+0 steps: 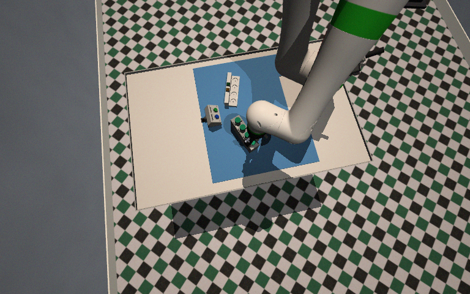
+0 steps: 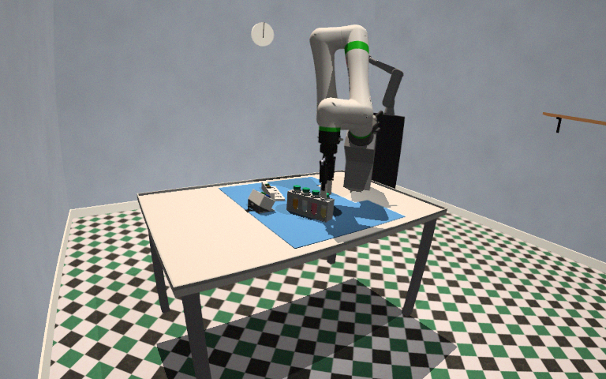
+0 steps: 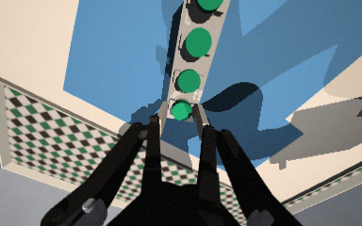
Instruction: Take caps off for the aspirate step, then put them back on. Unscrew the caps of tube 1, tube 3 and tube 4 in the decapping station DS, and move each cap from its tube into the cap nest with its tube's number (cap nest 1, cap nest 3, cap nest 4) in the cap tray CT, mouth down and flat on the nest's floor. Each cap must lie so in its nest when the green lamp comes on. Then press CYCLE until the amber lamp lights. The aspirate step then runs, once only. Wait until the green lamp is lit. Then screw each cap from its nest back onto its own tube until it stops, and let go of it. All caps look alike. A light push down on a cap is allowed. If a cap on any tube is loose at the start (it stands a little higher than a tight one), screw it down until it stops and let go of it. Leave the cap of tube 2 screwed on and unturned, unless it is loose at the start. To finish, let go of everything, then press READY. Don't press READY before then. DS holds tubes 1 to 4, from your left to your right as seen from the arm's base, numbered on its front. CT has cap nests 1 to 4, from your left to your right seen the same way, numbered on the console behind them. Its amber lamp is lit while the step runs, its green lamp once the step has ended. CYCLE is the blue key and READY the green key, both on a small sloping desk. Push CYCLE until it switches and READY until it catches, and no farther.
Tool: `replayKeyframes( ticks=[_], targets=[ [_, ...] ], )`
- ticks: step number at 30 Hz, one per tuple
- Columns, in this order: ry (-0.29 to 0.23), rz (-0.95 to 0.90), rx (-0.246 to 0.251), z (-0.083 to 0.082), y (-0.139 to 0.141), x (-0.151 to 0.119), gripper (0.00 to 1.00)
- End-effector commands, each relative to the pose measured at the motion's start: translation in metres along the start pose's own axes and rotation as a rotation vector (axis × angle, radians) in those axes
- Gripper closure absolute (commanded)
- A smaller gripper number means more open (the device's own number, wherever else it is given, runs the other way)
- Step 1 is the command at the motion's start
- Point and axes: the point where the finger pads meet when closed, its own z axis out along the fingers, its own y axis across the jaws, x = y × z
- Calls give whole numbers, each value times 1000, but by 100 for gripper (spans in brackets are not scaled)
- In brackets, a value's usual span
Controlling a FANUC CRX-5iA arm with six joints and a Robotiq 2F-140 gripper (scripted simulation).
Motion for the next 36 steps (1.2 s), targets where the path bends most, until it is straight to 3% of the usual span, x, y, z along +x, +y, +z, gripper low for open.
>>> replayKeyframes(
  ticks=[1,3,10,20,21,36],
  targets=[
    [29,183,9,0,0,0,65],
    [28,349,11,0,0,0,65],
    [26,642,15,0,0,0,65],
    [27,646,15,0,0,0,65],
    [27,646,15,0,0,0,100],
    [27,596,15,0,0,0,100]
  ],
)
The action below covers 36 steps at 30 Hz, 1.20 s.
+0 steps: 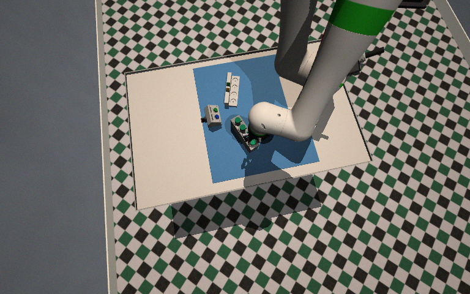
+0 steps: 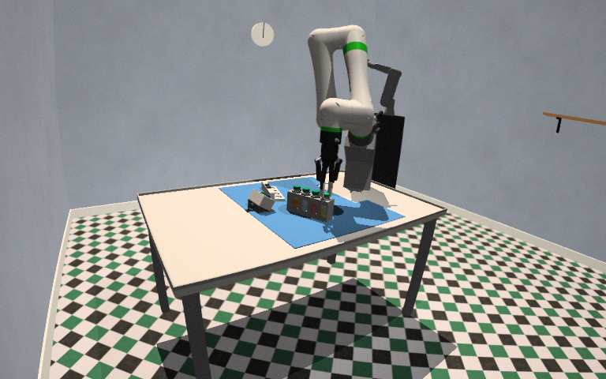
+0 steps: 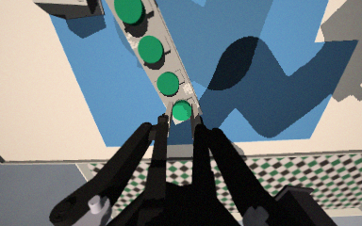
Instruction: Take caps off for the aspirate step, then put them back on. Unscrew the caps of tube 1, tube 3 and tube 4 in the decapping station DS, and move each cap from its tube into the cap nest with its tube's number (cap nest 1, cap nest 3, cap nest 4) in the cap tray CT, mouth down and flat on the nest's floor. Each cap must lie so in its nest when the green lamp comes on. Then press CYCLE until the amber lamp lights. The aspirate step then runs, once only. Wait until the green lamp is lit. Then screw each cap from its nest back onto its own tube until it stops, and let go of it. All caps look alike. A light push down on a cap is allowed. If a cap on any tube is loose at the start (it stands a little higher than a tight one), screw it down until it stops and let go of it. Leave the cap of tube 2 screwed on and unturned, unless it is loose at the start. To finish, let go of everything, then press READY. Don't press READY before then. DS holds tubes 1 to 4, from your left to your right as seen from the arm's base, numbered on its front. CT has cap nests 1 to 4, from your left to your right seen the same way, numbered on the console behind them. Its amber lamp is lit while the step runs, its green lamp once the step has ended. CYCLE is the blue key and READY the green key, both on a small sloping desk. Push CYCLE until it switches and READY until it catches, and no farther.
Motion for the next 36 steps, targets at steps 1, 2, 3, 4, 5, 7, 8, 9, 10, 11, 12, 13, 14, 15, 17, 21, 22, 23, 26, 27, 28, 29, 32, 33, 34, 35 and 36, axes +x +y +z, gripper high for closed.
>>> replayKeyframes(
  ticks=[1,2,3,4,5,7,8,9,10,11,12,13,14,15,17,21,22,23,26,27,28,29,32,33,34,35,36],
  targets=[
    [2,-100,1,0,0,1,100],
    [2,-150,1,0,0,1,100],
    [2,-200,1,0,0,1,100],
    [2,-250,1,0,0,1,100],
    [2,-300,1,0,0,1,100],
    [2,-400,0,0,0,1,100],
    [2,-450,0,0,0,1,100],
    [2,-500,0,0,0,1,100],
    [2,-550,0,0,0,1,100],
    [2,-596,1,0,0,1,100],
    [3,-641,1,0,0,1,100],
    [3,-686,1,0,0,1,100],
    [4,-731,2,0,0,1,100],
    [4,-731,2,0,0,1,100],
    [2,-800,0,0,0,1,100],
    [2,-1000,0,-1,0,1,100],
    [3,-1044,0,-1,0,1,100],
    [2,-1047,0,-1,0,1,100],
    [2,-1047,0,-1,0,1,100],
    [2,-1047,0,-1,0,1,100],
    [2,-1047,0,-1,0,1,100],
    [2,-1047,0,-1,0,1,100],
    [2,-1047,0,-1,0,1,65],
    [2,-1047,0,-1,0,1,65],
    [2,-1047,0,-1,0,1,65],
    [2,-1047,0,-1,0,1,65],
    [2,-1047,0,-1,0,1,65]
  ],
)
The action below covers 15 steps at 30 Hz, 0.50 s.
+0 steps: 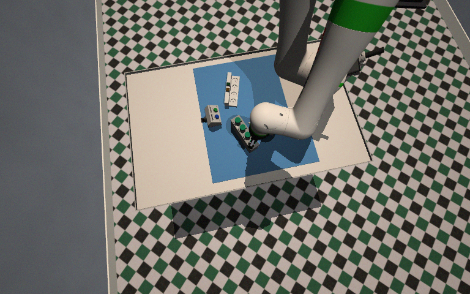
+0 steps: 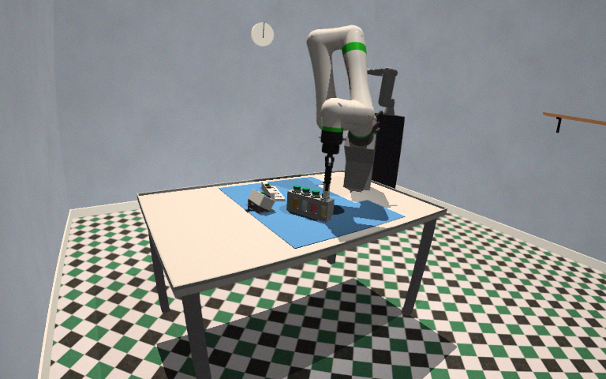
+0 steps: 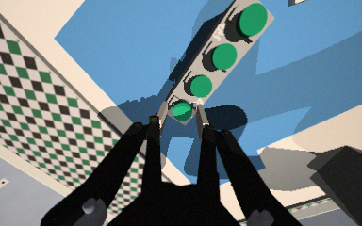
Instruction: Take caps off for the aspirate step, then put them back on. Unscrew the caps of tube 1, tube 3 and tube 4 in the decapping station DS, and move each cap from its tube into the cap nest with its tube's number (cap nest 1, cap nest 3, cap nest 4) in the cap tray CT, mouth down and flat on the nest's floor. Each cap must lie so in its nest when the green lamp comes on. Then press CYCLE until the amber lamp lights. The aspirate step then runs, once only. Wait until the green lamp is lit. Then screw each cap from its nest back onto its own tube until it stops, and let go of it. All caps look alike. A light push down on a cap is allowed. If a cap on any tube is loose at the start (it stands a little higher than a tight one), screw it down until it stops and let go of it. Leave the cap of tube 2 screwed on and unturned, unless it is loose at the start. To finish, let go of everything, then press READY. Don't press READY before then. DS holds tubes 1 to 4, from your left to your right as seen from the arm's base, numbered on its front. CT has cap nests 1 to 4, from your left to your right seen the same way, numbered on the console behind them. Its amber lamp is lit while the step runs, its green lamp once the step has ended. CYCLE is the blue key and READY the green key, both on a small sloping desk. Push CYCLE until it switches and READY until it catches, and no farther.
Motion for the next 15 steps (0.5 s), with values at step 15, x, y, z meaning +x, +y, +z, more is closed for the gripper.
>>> replayKeyframes(
  ticks=[15],
  targets=[
    [-13,414,-7,0,0,1,65]
  ],
)
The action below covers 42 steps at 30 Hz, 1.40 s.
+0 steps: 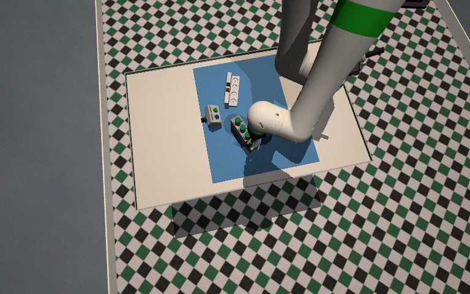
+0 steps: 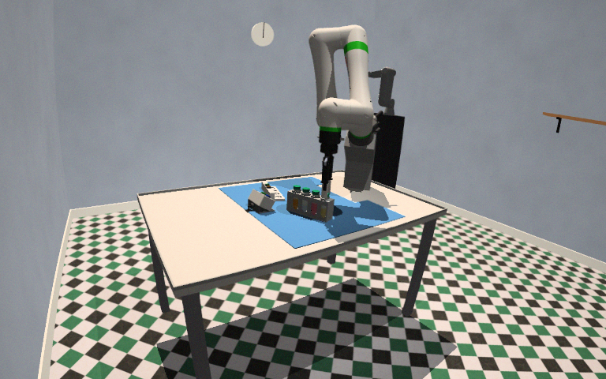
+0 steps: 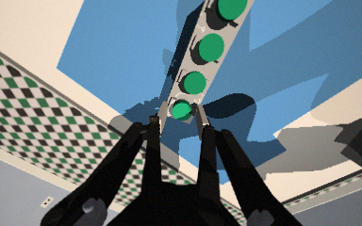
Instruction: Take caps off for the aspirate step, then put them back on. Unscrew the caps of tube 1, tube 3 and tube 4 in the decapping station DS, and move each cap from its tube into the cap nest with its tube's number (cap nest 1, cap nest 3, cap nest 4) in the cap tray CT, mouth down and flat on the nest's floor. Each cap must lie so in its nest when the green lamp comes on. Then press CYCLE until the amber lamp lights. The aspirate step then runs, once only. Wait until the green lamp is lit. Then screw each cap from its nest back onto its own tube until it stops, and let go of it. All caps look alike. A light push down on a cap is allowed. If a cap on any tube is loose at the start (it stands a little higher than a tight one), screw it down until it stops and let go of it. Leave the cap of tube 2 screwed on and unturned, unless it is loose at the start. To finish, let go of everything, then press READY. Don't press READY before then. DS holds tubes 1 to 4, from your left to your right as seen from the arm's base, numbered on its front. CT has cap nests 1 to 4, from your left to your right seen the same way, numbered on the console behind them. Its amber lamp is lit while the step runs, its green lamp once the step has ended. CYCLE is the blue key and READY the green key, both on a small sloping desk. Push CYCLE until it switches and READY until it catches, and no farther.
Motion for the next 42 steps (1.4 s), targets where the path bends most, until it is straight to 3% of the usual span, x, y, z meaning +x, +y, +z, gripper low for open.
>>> replayKeyframes(
  ticks=[1,14,22,23,37,42],
  targets=[
    [18,278,3,0,0,0,65],
    [17,824,8,0,0,0,65],
    [17,825,8,0,0,1,65],
    [17,825,8,0,0,1,100],
    [17,825,8,0,0,1,100],
    [18,575,5,0,0,1,100]
  ],
)
